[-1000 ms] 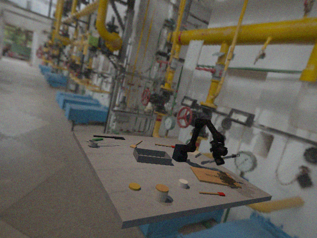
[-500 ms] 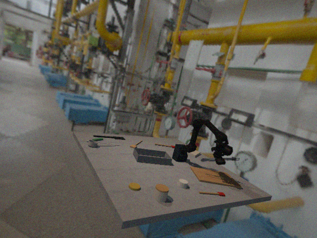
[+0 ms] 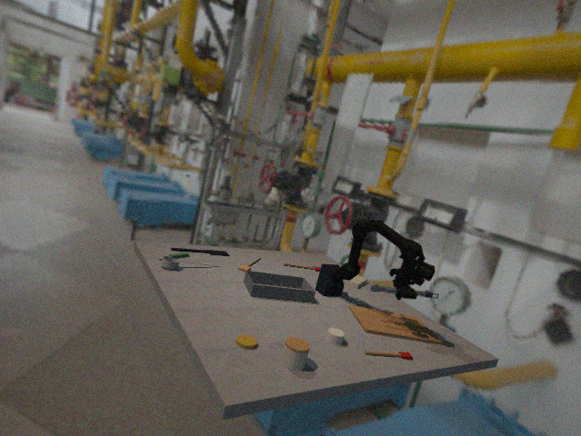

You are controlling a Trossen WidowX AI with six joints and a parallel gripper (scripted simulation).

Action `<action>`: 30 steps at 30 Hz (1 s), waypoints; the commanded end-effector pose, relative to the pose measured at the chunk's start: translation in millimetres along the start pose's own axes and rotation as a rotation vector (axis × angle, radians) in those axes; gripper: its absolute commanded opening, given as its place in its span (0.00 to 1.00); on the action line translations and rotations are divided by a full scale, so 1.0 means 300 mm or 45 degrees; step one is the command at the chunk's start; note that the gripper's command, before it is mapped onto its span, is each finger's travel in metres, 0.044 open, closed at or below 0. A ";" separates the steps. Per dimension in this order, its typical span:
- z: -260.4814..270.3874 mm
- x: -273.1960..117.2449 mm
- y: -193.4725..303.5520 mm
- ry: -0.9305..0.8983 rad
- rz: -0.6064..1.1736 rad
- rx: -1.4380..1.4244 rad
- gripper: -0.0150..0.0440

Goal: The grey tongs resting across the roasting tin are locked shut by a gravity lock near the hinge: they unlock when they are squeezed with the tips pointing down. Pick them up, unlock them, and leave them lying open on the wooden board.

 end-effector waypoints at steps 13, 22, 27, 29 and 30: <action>0.013 -0.059 -0.069 0.232 0.133 -0.020 0.00; 0.019 -0.082 -0.092 0.328 0.149 -0.030 0.00; 0.019 -0.082 -0.092 0.328 0.149 -0.030 0.00; 0.019 -0.081 -0.093 0.328 0.149 -0.030 0.00; 0.018 -0.079 -0.093 0.328 0.150 -0.030 0.00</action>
Point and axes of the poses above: the point midway between the two fingers, 35 mm back from their tips, its own x axis out along the fingers, its own z axis across the jaws, y = z × x, the point moved 9 cm from there along -x, back along the fingers, and after that the axes turned 2 degrees about x, right-handed, at the moved point
